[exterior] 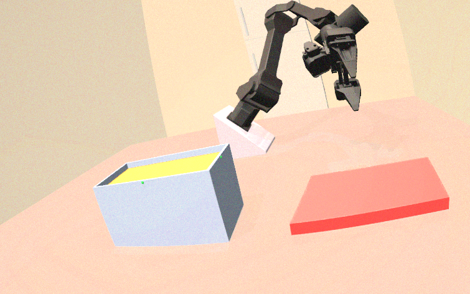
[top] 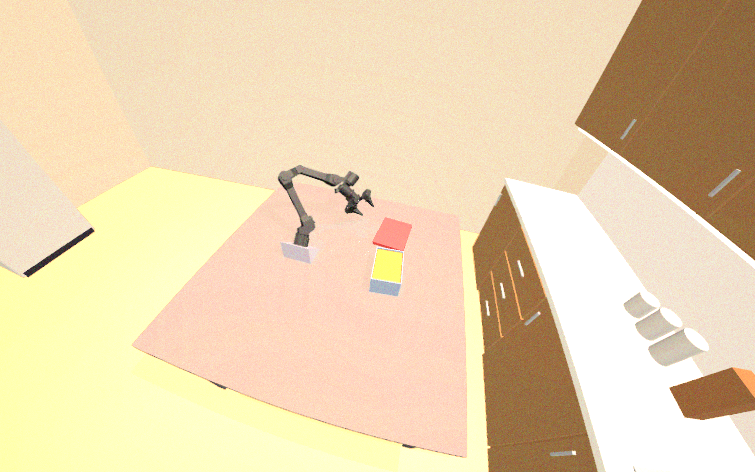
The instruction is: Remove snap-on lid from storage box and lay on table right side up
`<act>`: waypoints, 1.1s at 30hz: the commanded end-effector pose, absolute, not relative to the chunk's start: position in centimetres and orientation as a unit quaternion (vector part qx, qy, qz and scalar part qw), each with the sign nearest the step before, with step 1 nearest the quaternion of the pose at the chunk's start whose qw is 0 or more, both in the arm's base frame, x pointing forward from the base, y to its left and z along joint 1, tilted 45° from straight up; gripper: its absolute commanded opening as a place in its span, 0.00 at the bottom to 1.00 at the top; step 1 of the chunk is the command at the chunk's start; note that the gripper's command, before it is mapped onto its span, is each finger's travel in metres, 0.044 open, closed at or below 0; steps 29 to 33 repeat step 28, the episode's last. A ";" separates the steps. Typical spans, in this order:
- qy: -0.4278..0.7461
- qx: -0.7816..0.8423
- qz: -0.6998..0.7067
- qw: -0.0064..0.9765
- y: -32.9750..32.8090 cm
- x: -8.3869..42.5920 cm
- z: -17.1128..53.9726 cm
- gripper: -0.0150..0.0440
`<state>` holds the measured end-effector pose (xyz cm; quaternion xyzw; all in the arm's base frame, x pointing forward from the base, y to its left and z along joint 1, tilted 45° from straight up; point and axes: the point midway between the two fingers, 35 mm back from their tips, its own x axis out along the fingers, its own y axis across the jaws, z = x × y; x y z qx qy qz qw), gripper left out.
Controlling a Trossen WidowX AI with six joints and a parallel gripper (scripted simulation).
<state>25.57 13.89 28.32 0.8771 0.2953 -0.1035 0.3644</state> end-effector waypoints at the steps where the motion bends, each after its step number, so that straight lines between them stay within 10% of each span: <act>1: 0.296 0.877 -0.098 0.365 13.7 25.4 28.8 1.00; 33: 0.296 0.877 -0.098 0.365 13.9 25.6 28.3 1.00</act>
